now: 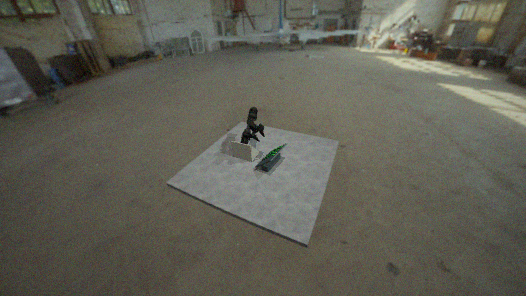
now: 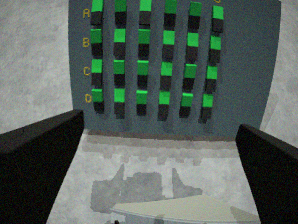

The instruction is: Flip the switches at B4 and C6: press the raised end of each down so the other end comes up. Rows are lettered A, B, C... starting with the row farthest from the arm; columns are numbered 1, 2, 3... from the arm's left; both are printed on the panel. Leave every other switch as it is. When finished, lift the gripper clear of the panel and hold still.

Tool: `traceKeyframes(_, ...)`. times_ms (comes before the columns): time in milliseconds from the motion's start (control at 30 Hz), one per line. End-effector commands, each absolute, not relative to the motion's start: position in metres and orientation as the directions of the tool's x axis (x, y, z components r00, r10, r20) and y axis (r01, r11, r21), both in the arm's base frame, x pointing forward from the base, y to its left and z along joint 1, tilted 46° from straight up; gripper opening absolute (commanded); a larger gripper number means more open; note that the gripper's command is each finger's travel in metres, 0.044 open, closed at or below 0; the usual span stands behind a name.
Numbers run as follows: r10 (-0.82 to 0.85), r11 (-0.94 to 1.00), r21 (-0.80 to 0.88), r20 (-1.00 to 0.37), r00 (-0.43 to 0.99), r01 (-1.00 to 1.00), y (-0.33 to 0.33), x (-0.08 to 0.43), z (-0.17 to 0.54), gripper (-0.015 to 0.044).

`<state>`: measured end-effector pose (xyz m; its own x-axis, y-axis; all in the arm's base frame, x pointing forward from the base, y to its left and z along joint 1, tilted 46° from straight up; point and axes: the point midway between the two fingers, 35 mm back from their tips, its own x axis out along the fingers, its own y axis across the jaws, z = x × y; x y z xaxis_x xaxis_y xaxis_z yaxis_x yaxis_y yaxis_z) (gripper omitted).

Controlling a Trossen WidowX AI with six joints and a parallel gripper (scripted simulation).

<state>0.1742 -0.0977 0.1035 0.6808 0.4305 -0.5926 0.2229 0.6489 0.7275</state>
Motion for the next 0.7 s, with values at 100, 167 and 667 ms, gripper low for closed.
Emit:
traceKeyframes(100, 0.421, 0.667, 0.710, -0.610, 0.671, 0.228, -0.098, 0.194, 0.083, 0.0295)
traceKeyframes(167, 0.413, 0.677, 0.701, -0.615, 0.672, 0.225, -0.094, 0.211, 0.069, 0.0242)
traceKeyframes(667, 0.413, 0.682, 0.705, -0.591, 0.693, 0.195, -0.076, 0.249, 0.048, 0.0000)
